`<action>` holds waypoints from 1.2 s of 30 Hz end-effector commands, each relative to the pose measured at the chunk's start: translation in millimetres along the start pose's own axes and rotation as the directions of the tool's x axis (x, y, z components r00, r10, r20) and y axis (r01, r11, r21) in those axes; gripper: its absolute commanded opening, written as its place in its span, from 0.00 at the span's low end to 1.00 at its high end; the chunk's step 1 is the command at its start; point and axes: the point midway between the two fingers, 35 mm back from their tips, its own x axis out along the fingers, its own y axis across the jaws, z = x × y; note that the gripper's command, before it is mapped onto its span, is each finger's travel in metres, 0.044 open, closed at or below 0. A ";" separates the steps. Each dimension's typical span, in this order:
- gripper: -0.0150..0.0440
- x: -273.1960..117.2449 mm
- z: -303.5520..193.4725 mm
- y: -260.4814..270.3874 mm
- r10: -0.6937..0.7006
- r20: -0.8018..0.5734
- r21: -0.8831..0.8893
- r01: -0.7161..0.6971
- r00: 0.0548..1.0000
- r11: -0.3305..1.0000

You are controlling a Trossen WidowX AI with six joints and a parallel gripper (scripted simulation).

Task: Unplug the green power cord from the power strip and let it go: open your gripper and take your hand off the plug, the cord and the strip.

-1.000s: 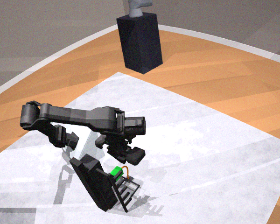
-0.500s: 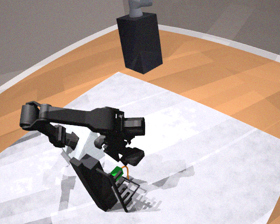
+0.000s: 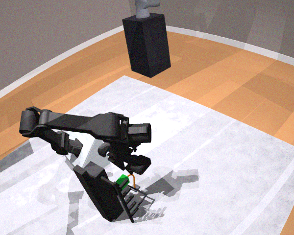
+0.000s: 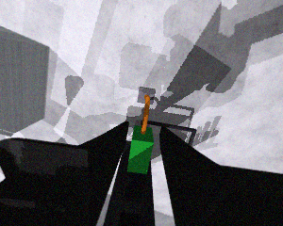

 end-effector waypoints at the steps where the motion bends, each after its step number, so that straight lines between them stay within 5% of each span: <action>1: 0.53 -2.6 -7.5 -0.8 -0.009 -0.001 -0.001 0.009 1.000 1.000; 31: 0.53 9.6 -32.6 -1.3 -0.008 -0.004 0.000 0.008 1.000 1.000; 36: 0.37 7.1 -32.2 -2.0 -0.007 0.001 0.006 0.007 1.000 1.000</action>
